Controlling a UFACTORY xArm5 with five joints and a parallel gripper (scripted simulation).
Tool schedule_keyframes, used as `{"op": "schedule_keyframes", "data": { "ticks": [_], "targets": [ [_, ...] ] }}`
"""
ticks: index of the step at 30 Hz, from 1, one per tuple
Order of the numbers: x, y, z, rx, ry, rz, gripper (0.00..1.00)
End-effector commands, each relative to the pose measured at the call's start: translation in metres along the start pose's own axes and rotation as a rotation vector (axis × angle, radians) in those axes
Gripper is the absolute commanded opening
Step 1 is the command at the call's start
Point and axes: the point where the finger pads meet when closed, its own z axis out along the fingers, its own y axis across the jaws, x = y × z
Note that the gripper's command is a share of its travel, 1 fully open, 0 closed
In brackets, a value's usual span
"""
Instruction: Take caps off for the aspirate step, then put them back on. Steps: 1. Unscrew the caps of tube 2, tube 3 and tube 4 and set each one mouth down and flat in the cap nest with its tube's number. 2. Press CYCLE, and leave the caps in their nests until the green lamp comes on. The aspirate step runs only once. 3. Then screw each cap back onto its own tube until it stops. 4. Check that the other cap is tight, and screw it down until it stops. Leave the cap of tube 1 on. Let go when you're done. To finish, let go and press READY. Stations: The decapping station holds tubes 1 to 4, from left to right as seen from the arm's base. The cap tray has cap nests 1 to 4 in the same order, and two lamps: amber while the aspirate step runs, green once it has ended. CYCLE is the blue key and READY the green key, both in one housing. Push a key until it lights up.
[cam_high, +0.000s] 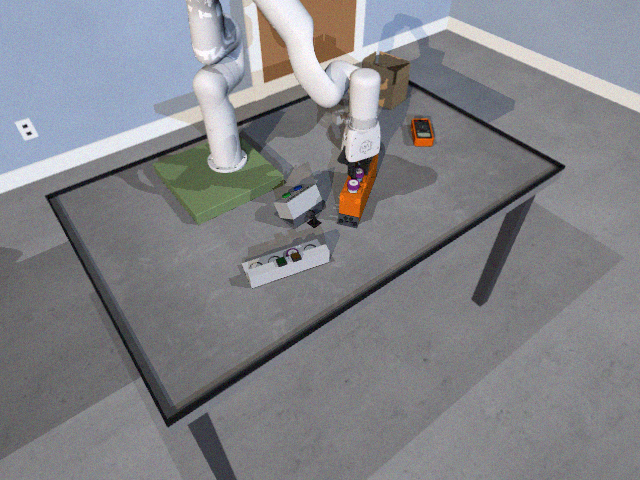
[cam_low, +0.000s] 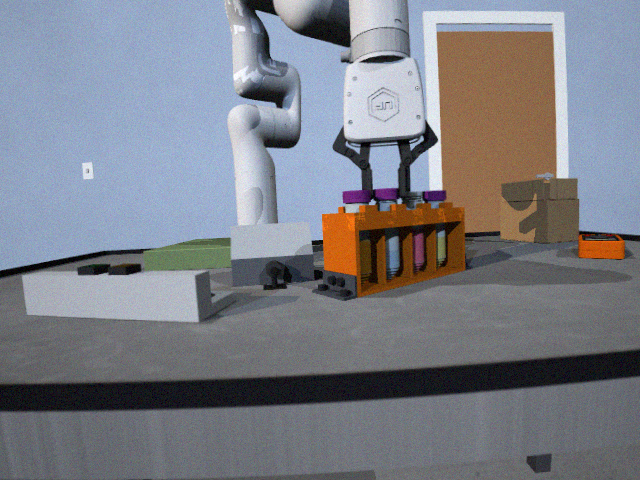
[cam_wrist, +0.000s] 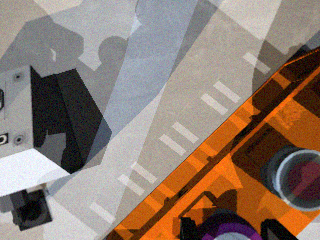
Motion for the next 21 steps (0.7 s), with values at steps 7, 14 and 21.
{"op": "schedule_keyframes", "data": {
  "ticks": [7, 14, 21],
  "targets": [
    [-0.0009, 0.0008, -0.0011, -0.004, -0.001, 0.082, 0.46],
    [-0.0009, 0.0008, -0.0011, -0.004, -0.001, 0.389, 0.46],
    [-0.0009, 0.0008, -0.0011, -0.004, 0.0, 0.687, 0.46]
  ]
}}
